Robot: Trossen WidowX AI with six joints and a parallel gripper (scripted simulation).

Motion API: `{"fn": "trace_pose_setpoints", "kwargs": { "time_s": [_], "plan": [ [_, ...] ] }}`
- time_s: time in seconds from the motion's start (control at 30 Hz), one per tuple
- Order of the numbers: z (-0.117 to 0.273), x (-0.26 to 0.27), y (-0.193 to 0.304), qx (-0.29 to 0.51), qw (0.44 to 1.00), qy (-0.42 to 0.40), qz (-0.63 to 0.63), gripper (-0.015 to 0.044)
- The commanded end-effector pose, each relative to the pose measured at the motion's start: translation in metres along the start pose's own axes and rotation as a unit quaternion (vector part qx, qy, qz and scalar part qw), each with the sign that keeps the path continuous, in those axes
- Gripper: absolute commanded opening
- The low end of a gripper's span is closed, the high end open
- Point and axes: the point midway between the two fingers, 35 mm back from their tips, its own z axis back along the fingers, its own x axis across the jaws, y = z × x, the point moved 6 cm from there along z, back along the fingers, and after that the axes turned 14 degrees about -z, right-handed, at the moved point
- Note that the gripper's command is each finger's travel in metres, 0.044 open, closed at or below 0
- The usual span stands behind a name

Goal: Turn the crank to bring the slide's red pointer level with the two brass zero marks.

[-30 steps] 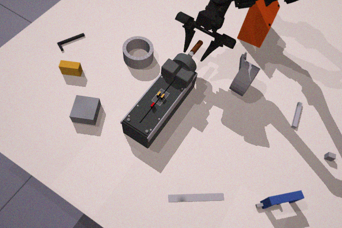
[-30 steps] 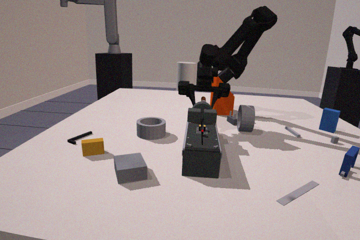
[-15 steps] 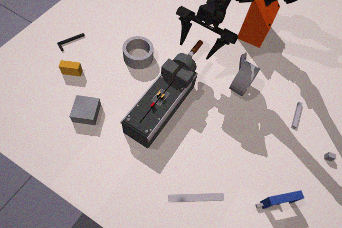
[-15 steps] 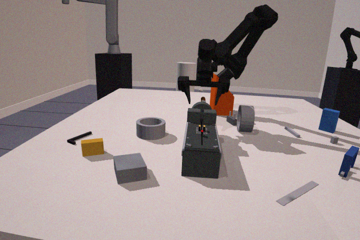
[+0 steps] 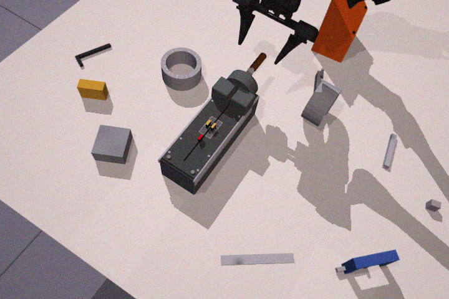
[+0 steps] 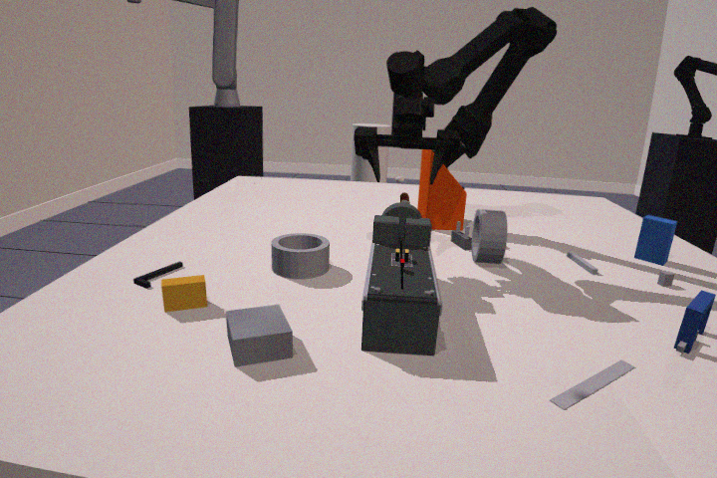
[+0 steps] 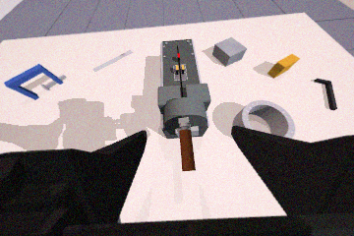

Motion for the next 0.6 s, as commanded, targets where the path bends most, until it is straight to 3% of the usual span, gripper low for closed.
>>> {"fn": "trace_pose_setpoints", "kwargs": {
  "time_s": [0.0,0.2,0.57],
  "plan": [
    [0.019,0.006,-0.020,-0.007,1.000,-0.001,0.007,0.0440],
    [0.028,0.009,-0.031,-0.004,1.000,0.001,0.007,0.0440],
    [-0.012,0.021,-0.081,0.017,0.999,0.033,0.006,0.0440]
  ]
}}
